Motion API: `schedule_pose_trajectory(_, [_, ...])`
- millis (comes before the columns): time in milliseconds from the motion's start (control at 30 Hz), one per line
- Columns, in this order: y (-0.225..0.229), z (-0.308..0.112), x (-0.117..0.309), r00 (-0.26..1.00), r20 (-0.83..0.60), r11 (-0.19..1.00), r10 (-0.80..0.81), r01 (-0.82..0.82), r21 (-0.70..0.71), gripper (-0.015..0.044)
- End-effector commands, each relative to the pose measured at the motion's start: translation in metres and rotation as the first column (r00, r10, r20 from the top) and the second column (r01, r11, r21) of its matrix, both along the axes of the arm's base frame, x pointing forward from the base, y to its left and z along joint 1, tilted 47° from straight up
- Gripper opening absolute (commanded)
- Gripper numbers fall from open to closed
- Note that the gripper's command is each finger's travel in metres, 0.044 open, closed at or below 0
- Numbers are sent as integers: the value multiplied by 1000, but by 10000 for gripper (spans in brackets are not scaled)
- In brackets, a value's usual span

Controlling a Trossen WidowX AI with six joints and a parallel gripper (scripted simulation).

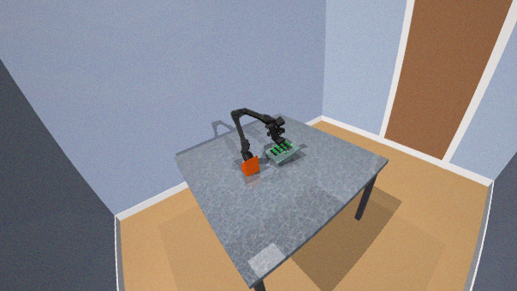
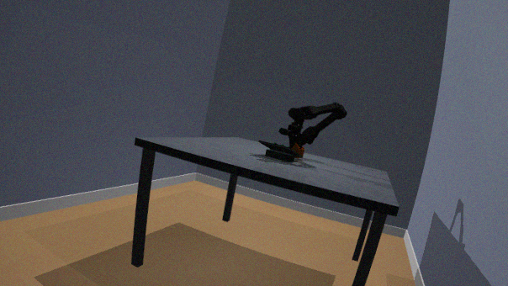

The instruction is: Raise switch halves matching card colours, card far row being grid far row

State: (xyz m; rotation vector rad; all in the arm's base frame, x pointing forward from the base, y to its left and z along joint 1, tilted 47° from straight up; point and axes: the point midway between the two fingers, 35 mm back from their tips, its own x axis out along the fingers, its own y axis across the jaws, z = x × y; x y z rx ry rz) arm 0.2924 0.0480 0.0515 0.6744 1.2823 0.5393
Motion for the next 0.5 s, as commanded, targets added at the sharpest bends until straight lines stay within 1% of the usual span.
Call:
schedule_pose_trajectory(0, [1, 0, 0, 1000, -1, 1000, -2, 2, 5, 0])
schedule_pose_trajectory(467, [2, -1, 0, 1000, -1, 1000, -2, 2, 5, 0])
